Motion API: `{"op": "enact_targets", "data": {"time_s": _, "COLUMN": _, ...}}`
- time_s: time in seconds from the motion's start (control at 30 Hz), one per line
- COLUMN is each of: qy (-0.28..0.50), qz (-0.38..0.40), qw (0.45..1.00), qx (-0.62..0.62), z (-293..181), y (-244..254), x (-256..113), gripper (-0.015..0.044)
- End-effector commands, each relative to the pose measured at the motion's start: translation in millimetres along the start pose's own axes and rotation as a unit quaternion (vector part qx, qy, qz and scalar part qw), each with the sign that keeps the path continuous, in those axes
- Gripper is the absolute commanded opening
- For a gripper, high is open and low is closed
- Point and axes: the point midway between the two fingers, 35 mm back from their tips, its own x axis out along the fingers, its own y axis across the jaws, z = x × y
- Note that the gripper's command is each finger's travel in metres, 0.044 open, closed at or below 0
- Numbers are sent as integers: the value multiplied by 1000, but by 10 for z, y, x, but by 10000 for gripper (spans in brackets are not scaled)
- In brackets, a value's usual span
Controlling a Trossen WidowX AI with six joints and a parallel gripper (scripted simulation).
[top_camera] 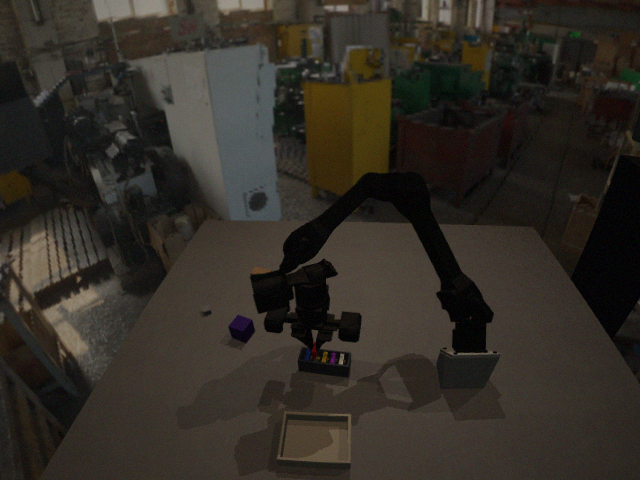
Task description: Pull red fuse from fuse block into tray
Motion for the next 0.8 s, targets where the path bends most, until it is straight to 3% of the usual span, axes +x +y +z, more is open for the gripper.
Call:
{"op": "enact_targets", "data": {"time_s": 0.0, "qy": 1, "qz": -1, "qw": 1000, "qx": 2, "z": 0, "y": -3, "x": -27, "gripper": 0}}
{"op": "enact_targets", "data": {"time_s": 0.77, "qy": 1, "qz": -1, "qw": 1000, "qx": 1, "z": 1, "y": -5, "x": -285, "gripper": 0}}
